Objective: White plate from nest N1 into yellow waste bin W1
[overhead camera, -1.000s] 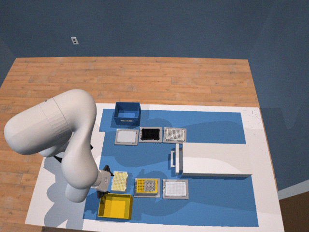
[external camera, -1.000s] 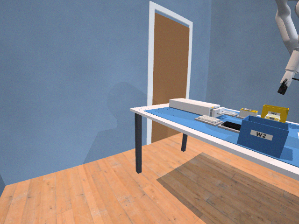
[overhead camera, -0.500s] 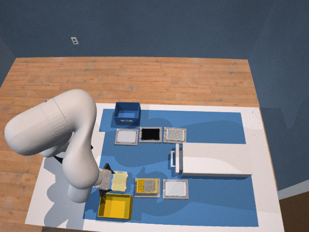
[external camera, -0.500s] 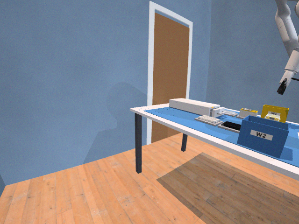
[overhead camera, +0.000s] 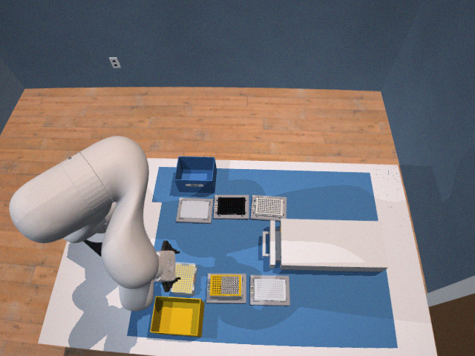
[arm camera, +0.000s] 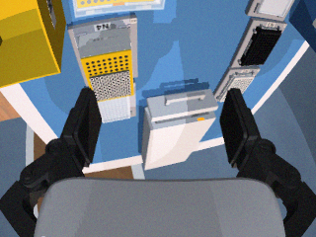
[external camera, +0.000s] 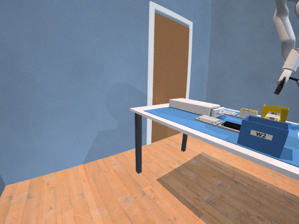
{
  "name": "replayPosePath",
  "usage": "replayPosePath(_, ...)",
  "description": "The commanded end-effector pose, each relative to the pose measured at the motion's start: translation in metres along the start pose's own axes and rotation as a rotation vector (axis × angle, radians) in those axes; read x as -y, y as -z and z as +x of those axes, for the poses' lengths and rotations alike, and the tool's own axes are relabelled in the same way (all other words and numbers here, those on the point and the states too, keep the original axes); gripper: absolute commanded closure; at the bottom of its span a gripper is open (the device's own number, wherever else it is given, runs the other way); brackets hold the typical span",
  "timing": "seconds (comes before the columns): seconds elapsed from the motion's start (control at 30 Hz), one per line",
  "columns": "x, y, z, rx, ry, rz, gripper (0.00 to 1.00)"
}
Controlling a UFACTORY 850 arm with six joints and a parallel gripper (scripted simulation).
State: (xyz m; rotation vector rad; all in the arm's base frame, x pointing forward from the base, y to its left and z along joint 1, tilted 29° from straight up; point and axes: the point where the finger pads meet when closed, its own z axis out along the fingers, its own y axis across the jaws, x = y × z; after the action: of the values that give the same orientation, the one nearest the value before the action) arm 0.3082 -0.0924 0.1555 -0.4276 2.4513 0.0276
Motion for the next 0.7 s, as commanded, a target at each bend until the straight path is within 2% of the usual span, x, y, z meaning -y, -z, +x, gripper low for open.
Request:
replayPosePath(0.0, -0.02, -0.003, -0.006, -0.003, 0.059, -0.074, 0.0)
replayPosePath(0.03, -0.02, -0.003, -0.006, -0.003, 0.059, -0.074, 0.0)
replayPosePath(0.1, -0.03, -0.004, -0.008, -0.008, 0.103, -0.124, 0.0)
replayPosePath(0.17, -0.034, -0.005, -0.008, -0.009, 0.11, -0.131, 0.0)
replayPosePath(0.23, -0.044, -0.005, -0.009, -0.016, 0.154, -0.18, 0.0)
replayPosePath(0.37, -0.049, -0.005, -0.009, -0.017, 0.161, -0.188, 0.0)
replayPosePath(0.53, -0.072, -0.005, -0.008, -0.039, 0.26, -0.289, 0.0)
replayPosePath(0.6, -0.075, -0.004, -0.008, -0.041, 0.266, -0.296, 0.0)
replayPosePath(0.67, -0.085, -0.003, -0.006, -0.054, 0.313, -0.341, 0.0)
